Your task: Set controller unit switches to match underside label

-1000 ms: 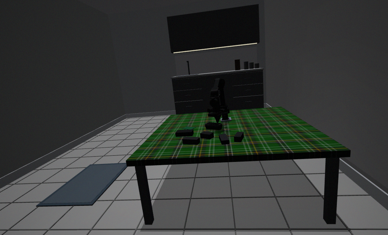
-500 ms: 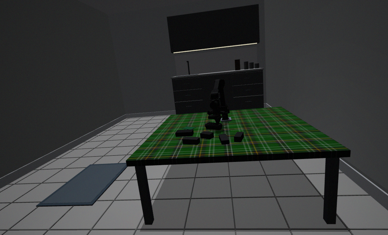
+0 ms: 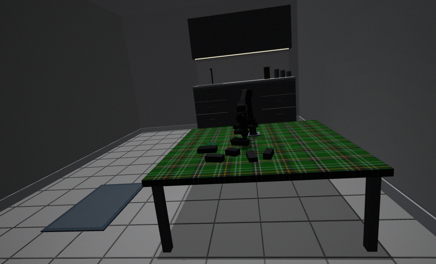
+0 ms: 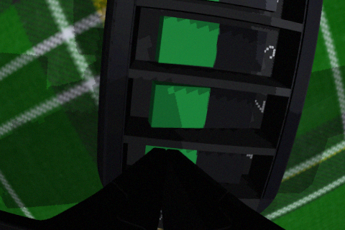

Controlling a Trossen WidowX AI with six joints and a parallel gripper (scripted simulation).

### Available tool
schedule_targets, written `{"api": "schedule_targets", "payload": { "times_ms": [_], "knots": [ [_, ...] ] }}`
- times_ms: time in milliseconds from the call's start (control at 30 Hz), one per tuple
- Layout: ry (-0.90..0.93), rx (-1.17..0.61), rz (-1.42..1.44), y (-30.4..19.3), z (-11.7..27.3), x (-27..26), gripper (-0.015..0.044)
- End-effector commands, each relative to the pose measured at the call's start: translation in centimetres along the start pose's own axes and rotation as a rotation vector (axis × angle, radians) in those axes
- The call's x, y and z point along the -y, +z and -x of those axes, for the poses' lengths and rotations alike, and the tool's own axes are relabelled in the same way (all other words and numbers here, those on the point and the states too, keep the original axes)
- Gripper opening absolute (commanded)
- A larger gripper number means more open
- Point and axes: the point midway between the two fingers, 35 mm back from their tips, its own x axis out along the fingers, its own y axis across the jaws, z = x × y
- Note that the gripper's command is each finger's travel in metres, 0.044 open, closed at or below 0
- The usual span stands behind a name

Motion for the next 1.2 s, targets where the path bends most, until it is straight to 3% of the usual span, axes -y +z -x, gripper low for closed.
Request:
{"api": "schedule_targets", "payload": {
  "times_ms": [0,233,433,633,1167],
  "knots": [
    [-0.001,0.002,0.0,0.0,-0.1,0.0,0.0],
    [-0.001,0.002,0.0,0.0,4.4,0.0,0.0],
    [-0.001,0.002,0.0,0.2,4.4,0.0,0.0],
    [-0.002,0.006,0.0,4.9,4.8,1.0,0.0],
    [-0.002,0.006,0.0,5.0,4.8,1.0,0.0]
  ]
}}
